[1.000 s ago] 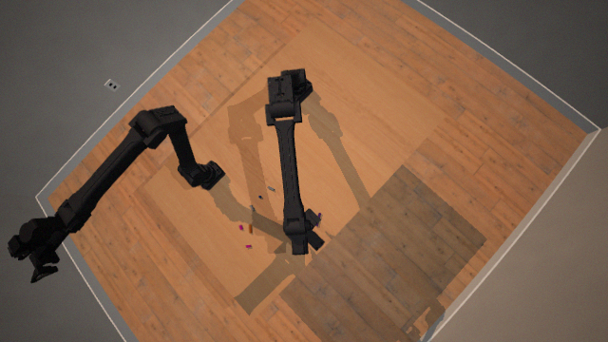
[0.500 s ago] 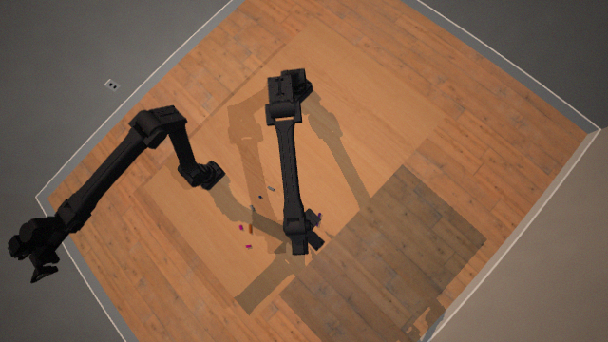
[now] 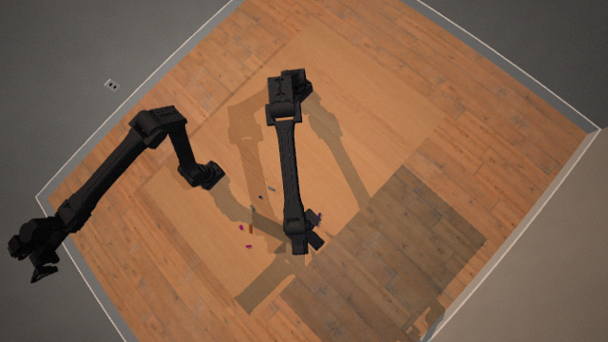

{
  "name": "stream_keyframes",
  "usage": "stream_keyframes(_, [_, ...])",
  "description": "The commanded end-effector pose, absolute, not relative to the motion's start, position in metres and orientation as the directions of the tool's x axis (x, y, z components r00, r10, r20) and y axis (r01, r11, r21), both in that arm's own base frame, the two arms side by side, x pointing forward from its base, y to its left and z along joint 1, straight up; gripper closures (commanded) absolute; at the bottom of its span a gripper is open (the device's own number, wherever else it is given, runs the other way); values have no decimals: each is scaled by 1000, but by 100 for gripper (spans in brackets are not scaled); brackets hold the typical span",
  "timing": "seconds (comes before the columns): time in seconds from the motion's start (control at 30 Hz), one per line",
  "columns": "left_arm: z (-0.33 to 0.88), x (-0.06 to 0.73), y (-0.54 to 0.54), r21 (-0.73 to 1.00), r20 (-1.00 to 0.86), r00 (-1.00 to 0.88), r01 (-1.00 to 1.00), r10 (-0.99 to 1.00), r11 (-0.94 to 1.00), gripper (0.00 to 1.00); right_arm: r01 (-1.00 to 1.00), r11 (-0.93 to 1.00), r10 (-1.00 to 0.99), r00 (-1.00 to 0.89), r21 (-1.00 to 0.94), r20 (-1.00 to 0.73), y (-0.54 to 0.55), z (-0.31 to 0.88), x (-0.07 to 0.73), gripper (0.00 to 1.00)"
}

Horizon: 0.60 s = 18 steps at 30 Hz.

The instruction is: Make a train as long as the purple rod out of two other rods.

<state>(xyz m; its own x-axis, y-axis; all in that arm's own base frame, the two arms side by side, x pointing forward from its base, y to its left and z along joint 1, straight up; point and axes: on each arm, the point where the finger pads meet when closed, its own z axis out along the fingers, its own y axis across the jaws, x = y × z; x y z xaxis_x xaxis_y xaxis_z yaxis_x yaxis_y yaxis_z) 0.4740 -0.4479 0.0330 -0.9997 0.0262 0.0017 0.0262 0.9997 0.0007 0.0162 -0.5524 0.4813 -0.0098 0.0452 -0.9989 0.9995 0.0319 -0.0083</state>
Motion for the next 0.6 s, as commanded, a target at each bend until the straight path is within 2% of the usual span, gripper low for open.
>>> stream_keyframes(0.0, [51, 487, -456, -33, -36, -999, 8, 7, 999, 0, 1000, 18, 0, 0, 0, -1000, -545, 501, 9, 0])
stream_keyframes(0.13, [52, 486, -460, -33, -38, -999, 27, 26, 999, 0, 1000, 18, 0, 0, 0, -1000, -545, 501, 9, 0])
stream_keyframes(0.33, [44, 466, -489, -17, -27, -974, 226, 226, 974, 0, 1000, 18, 0, 0, 0, -1000, -545, 501, 9, 0])
stream_keyframes(0.57, [60, 457, -504, -27, -49, -943, 332, 330, 943, 0, 1000, 18, 0, 0, 0, -1000, -545, 501, 9, 0])
